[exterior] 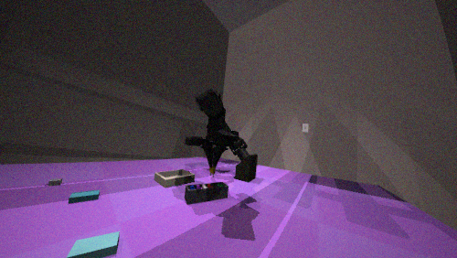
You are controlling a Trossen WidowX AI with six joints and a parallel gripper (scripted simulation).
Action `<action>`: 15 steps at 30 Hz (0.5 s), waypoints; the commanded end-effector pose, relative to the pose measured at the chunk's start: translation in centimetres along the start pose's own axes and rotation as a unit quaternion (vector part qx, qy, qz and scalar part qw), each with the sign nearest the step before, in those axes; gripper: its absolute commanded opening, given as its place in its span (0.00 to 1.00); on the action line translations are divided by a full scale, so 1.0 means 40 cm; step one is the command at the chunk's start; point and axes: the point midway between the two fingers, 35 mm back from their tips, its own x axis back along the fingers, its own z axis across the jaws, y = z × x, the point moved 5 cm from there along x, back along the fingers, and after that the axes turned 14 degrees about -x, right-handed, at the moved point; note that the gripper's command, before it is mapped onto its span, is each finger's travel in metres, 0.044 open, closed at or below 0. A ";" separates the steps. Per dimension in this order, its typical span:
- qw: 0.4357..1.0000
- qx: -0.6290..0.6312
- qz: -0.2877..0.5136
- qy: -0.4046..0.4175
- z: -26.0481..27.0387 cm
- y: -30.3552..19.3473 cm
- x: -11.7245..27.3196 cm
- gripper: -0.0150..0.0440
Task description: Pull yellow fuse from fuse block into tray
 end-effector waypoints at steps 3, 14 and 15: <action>1.000 -0.003 -0.007 0.002 -0.087 -0.054 0.006 0.25; 1.000 -0.003 -0.008 0.000 -0.229 -0.197 0.007 0.25; 1.000 -0.004 -0.008 0.000 -0.240 -0.212 0.007 0.25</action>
